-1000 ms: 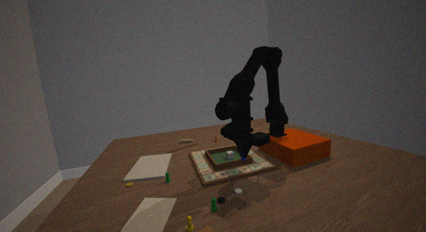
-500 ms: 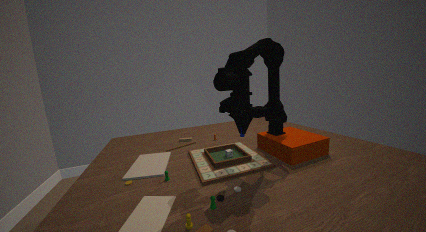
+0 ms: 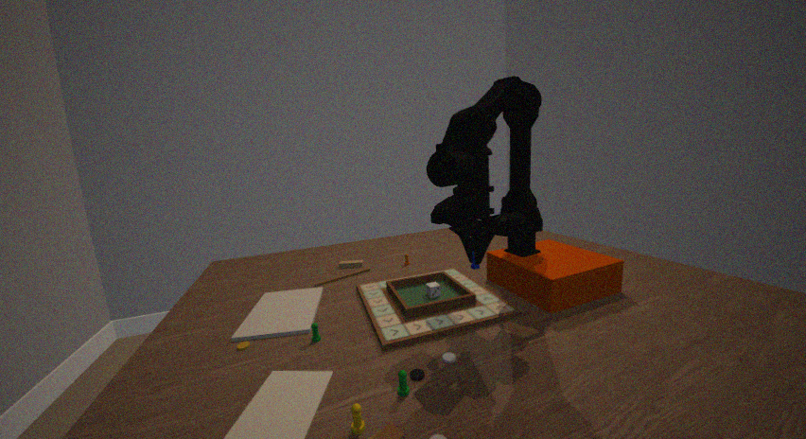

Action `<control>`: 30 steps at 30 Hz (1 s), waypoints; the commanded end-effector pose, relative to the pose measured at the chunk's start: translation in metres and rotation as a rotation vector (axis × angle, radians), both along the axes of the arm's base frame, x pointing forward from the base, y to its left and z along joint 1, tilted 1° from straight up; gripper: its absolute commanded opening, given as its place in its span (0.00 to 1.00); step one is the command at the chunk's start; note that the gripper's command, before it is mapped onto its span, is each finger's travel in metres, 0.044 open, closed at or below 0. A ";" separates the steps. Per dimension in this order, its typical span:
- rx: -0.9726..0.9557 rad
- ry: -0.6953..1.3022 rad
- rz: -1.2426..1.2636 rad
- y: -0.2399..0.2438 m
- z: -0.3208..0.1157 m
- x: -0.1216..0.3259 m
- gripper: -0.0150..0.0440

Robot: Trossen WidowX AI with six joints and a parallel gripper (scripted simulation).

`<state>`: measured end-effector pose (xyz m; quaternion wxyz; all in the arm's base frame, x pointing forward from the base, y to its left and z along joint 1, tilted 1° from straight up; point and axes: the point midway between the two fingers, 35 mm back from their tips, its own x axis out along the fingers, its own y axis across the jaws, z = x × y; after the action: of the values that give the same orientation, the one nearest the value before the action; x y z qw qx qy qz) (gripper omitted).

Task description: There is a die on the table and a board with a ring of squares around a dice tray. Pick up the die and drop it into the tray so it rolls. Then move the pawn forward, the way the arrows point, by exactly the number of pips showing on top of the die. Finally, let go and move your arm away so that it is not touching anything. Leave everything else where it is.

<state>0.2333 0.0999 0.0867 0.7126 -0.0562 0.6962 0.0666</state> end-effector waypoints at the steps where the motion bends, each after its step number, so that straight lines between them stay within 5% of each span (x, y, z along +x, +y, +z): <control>1: -0.001 -0.007 -0.002 0.002 -0.011 -0.013 0.25; 30: -0.001 -0.003 -0.002 0.004 -0.086 -0.058 0.25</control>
<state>0.1755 0.1046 0.0094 0.7120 -0.0562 0.6966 0.0676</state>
